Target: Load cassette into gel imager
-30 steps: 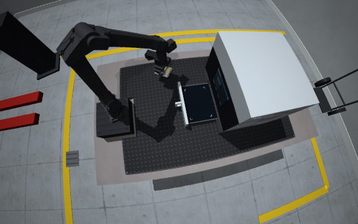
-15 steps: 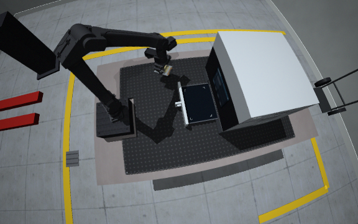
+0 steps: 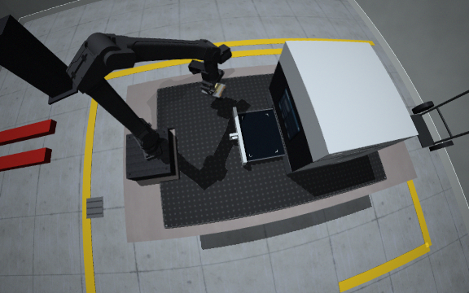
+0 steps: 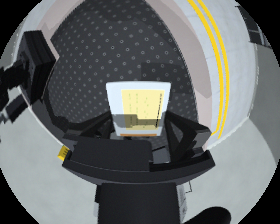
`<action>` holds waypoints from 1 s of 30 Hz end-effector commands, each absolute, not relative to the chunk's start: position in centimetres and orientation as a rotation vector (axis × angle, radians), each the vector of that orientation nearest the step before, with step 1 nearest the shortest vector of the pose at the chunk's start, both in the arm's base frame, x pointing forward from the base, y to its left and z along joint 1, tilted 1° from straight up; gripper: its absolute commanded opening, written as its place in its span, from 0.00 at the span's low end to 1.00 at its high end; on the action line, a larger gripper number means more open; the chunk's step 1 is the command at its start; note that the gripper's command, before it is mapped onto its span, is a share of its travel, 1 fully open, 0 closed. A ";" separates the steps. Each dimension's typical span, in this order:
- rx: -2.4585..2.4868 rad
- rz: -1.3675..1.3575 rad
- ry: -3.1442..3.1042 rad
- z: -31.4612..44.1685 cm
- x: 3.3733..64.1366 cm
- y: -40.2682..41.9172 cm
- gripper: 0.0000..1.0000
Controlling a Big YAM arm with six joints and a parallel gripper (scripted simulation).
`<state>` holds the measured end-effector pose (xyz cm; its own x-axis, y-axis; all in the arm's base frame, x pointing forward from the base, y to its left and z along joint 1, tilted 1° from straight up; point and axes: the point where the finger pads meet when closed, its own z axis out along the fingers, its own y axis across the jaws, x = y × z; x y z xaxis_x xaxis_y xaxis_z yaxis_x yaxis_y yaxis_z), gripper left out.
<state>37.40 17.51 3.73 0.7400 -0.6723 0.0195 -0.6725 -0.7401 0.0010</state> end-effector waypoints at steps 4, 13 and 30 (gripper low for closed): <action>2.950 0.070 -1.139 6.0 39.1 18.7 0.80; 2.963 0.093 -1.147 8.0 39.2 18.8 0.80; 2.755 0.066 -1.553 7.4 39.1 13.6 0.80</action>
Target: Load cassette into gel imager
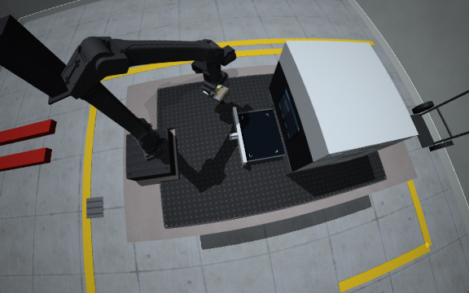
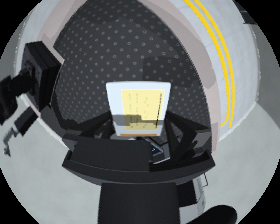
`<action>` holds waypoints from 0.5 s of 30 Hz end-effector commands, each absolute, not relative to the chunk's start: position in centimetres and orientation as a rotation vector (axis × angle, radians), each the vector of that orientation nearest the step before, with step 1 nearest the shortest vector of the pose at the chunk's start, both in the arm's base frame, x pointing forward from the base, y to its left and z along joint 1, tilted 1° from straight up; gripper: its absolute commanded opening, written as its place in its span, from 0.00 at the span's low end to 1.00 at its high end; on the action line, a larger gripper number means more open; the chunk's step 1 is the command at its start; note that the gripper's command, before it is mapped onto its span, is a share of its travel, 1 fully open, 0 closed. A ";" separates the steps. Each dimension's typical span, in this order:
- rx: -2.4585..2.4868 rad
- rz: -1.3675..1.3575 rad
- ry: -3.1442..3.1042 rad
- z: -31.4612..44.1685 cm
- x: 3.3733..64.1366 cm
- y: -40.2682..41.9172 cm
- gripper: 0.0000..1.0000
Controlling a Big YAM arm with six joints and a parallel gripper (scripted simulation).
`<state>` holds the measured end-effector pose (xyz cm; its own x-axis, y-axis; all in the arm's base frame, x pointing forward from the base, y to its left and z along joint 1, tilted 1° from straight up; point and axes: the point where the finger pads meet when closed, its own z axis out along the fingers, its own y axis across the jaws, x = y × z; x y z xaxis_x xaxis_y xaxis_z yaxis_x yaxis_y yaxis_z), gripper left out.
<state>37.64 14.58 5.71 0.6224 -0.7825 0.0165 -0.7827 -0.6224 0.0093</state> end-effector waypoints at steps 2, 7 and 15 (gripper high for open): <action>2.694 0.051 -1.639 6.9 38.7 12.4 0.80; 2.629 0.085 -1.786 7.9 40.6 11.4 0.80; 2.360 0.064 -2.111 7.1 40.4 7.0 0.80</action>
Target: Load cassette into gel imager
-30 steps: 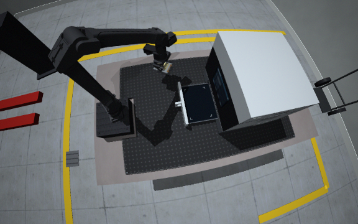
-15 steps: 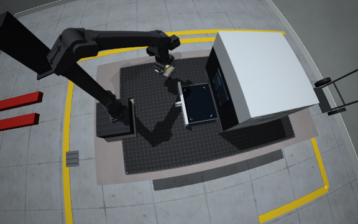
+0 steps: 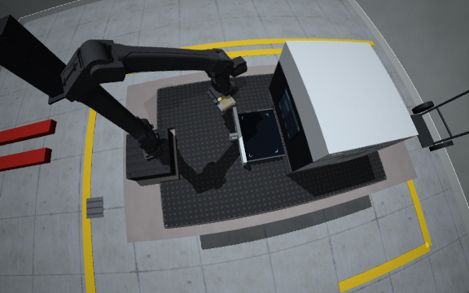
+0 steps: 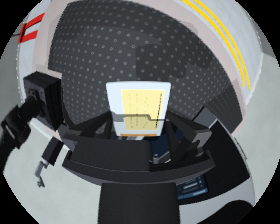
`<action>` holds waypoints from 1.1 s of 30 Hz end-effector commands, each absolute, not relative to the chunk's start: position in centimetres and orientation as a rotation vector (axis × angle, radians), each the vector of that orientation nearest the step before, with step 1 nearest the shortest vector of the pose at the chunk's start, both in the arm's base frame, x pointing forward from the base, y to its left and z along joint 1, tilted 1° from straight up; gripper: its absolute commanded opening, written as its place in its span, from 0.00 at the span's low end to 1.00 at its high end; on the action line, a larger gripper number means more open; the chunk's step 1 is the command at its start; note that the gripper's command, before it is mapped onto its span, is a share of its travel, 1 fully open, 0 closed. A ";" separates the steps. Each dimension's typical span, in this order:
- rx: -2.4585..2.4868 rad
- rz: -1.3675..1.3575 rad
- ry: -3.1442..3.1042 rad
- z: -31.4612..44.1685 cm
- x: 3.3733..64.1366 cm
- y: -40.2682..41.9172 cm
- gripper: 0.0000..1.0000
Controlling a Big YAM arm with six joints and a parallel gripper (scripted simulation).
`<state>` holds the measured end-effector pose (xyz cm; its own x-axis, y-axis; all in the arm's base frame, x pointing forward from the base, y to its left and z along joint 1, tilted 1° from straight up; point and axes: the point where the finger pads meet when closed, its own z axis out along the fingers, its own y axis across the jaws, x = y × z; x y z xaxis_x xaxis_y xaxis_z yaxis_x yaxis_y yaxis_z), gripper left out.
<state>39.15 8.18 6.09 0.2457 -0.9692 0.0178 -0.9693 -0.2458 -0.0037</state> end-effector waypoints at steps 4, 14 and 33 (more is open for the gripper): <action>2.221 0.074 -2.272 7.6 41.4 5.1 0.80; 1.990 0.067 -2.470 7.5 42.8 1.0 0.80; 2.010 0.060 -2.438 7.6 44.0 -7.7 0.80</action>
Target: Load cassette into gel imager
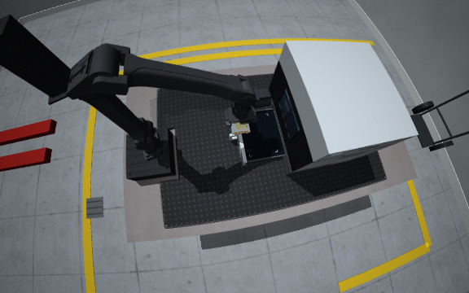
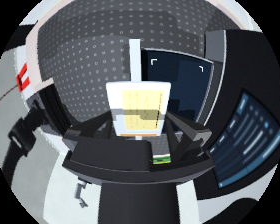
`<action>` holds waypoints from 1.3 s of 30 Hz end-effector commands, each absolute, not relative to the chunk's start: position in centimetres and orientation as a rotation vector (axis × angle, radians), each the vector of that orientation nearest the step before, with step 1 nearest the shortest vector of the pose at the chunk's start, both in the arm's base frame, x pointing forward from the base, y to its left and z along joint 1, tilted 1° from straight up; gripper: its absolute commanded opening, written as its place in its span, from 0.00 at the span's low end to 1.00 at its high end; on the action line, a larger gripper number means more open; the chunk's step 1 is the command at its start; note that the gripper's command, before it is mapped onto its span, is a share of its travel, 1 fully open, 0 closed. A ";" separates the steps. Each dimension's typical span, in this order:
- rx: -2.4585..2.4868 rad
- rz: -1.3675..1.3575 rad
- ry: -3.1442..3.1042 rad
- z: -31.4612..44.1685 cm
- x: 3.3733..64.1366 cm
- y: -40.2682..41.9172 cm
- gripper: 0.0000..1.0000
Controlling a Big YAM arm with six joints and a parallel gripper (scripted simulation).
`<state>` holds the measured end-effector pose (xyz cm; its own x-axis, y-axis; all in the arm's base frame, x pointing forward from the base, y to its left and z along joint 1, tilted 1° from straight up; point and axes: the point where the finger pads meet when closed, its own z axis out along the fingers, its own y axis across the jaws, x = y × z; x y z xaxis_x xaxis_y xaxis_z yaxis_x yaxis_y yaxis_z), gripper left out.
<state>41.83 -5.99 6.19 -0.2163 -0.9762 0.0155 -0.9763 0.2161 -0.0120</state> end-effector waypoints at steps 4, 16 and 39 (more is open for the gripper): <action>2.010 0.061 -2.438 7.6 44.3 -9.7 0.80; 2.010 0.069 -2.438 7.5 43.7 -9.2 0.80; 2.025 0.091 -2.442 6.6 46.8 -10.0 0.80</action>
<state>43.96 -9.21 5.26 -0.1919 -0.9813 0.0152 -0.9814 0.1919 -0.0051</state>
